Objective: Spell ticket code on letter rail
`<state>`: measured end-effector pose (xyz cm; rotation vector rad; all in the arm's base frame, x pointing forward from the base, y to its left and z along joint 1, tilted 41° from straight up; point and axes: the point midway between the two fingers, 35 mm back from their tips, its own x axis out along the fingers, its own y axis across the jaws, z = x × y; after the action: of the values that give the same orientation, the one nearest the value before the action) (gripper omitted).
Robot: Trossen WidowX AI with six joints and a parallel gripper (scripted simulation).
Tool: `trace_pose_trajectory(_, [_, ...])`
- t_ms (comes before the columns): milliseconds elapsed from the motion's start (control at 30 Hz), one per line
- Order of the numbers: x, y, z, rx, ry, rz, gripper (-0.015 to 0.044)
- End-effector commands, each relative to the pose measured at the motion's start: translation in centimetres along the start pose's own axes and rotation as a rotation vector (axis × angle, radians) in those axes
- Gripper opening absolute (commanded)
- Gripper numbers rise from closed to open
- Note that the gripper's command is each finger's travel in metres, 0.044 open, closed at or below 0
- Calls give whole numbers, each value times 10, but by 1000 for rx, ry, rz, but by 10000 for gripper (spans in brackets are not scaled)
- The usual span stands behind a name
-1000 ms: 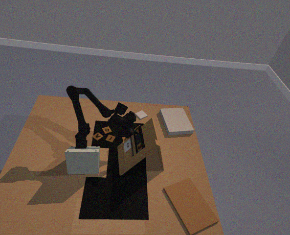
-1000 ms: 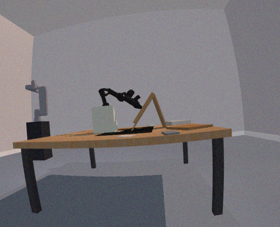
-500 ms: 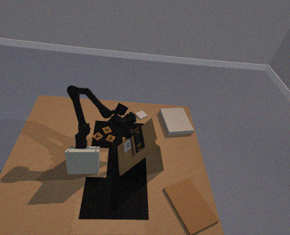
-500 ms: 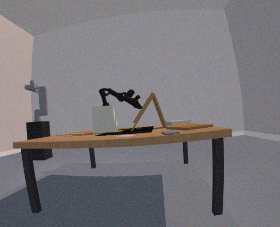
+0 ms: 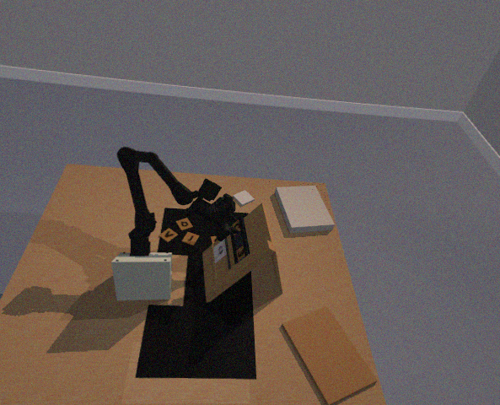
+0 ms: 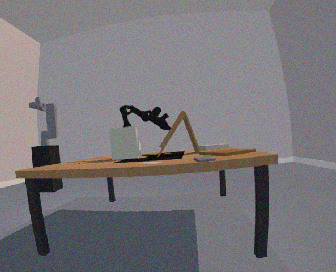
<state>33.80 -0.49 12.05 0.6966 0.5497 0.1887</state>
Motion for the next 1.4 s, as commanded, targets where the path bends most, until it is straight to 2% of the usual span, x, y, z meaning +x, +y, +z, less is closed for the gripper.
trace_pose_trajectory(0, [1, -4, -2, -3, 5, 1, 0])
trace_pose_trajectory(1367, [1, -32, -4, -4, 6, 0, 0])
